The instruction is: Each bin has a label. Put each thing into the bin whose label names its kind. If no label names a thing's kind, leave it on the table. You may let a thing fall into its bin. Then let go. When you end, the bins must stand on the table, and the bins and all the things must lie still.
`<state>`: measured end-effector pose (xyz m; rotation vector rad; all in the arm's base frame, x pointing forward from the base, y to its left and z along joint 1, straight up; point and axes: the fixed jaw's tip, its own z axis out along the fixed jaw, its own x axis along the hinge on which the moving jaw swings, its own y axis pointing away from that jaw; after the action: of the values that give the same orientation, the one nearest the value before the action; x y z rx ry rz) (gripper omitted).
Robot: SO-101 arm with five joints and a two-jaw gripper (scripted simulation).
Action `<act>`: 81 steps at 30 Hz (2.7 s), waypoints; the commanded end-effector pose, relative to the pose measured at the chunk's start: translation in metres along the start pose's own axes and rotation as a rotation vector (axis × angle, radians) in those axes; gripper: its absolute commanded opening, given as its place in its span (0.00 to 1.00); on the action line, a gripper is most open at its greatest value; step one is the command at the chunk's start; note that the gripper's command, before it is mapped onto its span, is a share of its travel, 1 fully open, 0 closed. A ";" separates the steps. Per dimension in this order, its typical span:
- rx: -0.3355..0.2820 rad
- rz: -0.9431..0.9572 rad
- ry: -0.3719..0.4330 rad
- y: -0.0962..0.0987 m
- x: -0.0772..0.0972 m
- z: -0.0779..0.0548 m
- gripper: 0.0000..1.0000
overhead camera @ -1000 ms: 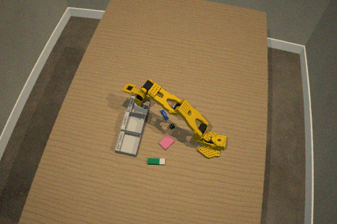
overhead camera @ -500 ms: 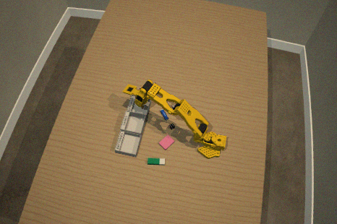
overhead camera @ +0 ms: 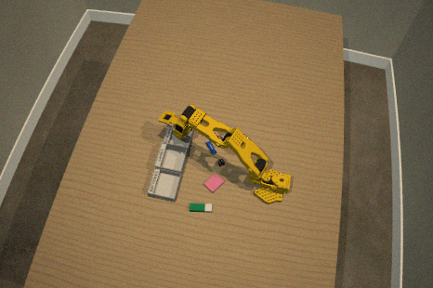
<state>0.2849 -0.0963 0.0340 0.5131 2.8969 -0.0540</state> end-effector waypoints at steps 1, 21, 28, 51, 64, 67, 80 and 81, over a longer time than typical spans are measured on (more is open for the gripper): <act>0.001 0.018 -0.078 -0.003 -0.010 -0.016 0.00; 0.002 0.018 -0.135 -0.003 -0.016 -0.026 0.00; 0.002 0.018 -0.135 -0.003 -0.016 -0.026 0.00; 0.002 0.018 -0.135 -0.003 -0.015 -0.020 0.00; 0.002 0.018 -0.135 -0.003 -0.014 -0.014 0.00; 0.002 0.018 -0.135 -0.003 -0.014 -0.014 0.00; 0.002 0.018 -0.135 -0.003 -0.014 -0.008 0.00; 0.002 0.018 -0.135 -0.003 -0.014 -0.008 0.00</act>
<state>0.2874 -0.0973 0.0246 0.5049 2.8512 -0.0652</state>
